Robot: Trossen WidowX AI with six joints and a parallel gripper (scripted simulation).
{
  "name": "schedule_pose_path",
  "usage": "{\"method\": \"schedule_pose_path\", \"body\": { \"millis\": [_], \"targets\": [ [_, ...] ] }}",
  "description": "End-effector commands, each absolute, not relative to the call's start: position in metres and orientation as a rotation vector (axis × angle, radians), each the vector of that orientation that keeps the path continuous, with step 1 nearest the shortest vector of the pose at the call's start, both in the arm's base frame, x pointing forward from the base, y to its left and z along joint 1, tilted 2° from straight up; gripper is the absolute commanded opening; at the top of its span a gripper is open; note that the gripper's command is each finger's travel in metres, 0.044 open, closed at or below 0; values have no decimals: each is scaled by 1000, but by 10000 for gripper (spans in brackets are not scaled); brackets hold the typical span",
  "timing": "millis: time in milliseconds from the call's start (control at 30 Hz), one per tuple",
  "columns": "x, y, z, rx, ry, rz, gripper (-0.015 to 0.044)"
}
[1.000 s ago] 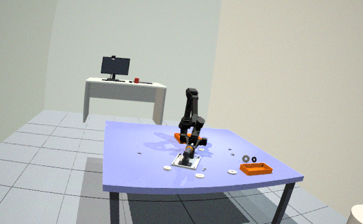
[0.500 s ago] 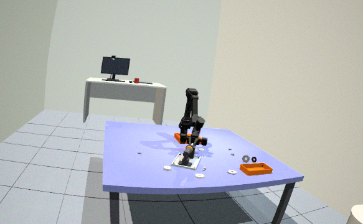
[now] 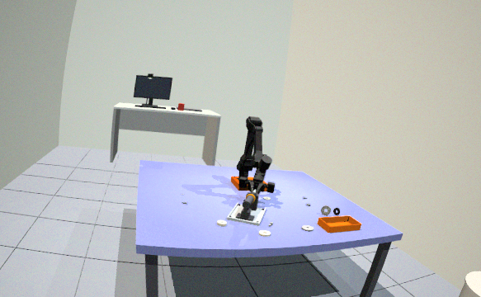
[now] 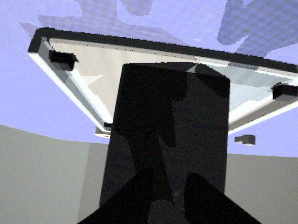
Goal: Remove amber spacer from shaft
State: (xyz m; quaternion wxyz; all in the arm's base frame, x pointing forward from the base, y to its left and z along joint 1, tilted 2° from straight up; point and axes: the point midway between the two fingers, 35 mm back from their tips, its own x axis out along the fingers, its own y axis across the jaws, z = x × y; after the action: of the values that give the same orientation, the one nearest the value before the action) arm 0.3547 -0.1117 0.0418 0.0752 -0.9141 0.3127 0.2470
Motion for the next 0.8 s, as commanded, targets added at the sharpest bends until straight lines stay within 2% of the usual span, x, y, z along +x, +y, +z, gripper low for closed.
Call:
{"method": "schedule_pose_path", "body": {
  "millis": [0, 767],
  "targets": [
    [351, -110, 42, -2739, 940, 740, 0],
    [346, -106, 41, -2739, 940, 741, 0]
  ]
}}
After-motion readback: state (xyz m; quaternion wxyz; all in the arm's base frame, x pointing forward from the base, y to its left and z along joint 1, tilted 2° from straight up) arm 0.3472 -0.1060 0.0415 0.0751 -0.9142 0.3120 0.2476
